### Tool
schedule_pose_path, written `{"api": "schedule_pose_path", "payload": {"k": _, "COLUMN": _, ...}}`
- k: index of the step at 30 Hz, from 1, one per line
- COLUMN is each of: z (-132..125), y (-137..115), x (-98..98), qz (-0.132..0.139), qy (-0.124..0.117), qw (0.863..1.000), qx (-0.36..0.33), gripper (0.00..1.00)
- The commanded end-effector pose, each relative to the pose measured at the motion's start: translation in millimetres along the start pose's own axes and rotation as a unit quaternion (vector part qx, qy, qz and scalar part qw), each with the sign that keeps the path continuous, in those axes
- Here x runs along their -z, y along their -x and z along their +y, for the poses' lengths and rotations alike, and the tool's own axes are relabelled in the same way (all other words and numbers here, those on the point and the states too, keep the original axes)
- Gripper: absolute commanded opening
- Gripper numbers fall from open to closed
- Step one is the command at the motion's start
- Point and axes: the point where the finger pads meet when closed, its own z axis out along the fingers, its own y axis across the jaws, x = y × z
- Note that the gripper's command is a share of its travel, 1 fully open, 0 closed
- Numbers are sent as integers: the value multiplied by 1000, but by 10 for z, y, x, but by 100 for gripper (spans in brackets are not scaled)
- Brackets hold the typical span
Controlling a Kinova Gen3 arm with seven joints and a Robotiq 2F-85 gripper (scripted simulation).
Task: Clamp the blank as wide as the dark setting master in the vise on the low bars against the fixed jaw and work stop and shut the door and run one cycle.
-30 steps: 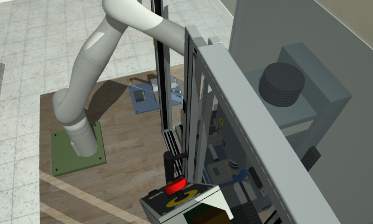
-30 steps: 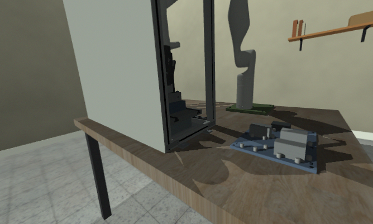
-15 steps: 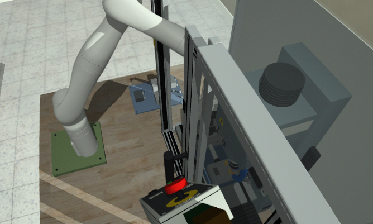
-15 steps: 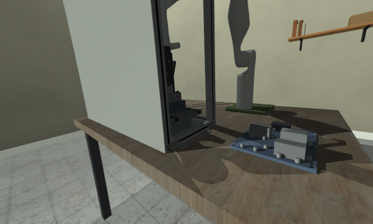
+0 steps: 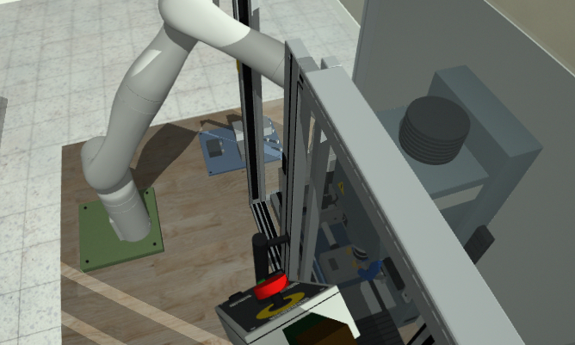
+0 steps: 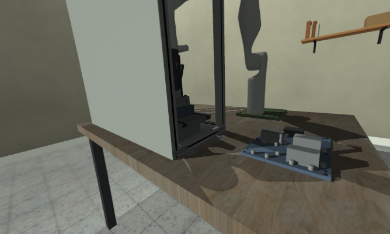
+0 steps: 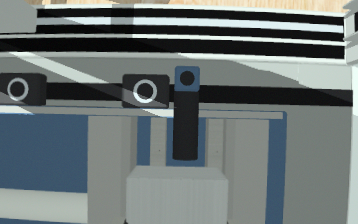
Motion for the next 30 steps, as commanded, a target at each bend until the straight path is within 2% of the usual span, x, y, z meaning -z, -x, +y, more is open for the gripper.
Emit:
{"api": "schedule_pose_path", "payload": {"k": 1, "z": -2, "y": 12, "x": -9, "qz": -3, "qy": 1, "qw": 1000, "qx": 1, "gripper": 10}}
{"api": "schedule_pose_path", "payload": {"k": 30, "z": -1, "y": 16, "x": -56, "qz": -3, "qy": 1, "qw": 1000, "qx": 1, "gripper": 10}}
